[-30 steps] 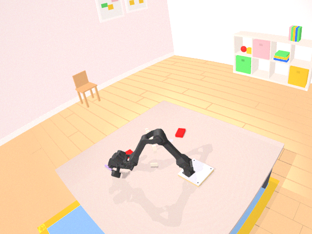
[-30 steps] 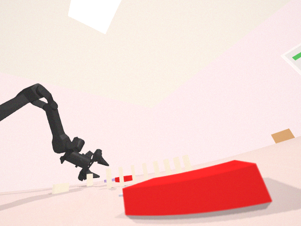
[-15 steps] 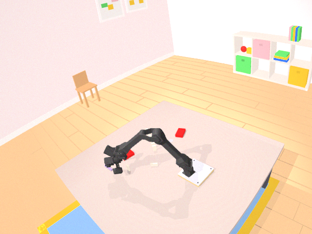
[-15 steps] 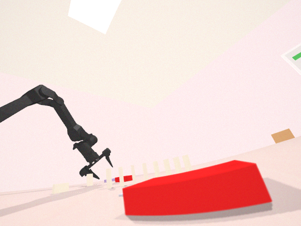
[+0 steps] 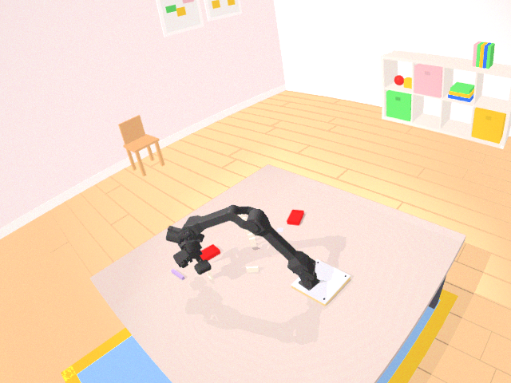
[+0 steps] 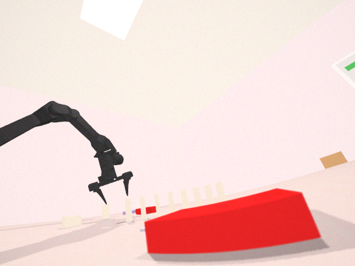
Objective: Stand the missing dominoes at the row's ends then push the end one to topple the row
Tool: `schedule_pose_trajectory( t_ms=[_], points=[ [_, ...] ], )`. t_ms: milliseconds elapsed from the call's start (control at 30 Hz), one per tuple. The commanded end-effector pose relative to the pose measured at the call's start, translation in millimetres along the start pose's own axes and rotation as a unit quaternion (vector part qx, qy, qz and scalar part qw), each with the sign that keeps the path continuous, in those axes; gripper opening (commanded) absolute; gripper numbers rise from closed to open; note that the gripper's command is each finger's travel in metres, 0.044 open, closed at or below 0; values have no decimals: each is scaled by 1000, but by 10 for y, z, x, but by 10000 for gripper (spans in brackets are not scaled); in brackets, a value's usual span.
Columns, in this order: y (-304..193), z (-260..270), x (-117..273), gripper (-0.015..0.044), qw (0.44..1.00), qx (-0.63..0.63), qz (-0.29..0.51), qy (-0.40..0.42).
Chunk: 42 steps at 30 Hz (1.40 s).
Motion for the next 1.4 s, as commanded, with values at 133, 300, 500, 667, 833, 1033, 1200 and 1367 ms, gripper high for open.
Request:
schedule_pose_trajectory(
  t_ms=[133,300,500,667,833,1033,1200,1367],
  points=[
    [-212,231,509,440,986,70,-13,148],
    [-218,230,509,440,986,70,-13,148],
    [-215,238,468,440,986,70,-13,148],
    [-208,319,161,440,986,70,-13,148],
    [-213,418,-103,440,986,70,-13,148],
    [-214,429,-136,440,986,70,-13,148],
    [-216,455,-215,440,986,70,-13,148],
    [-218,469,-254,414,986,70,-13,148]
  ],
)
Point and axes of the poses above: the point midway between the two fingers, 35 mm back from their tips, its own x axis back along the fingers, its own z axis across the jaws, y = z × x, the point moved 3 cm from there along x, back along the fingers, and after that the axes turned 15 degrees about x, right-handed, at the moved point
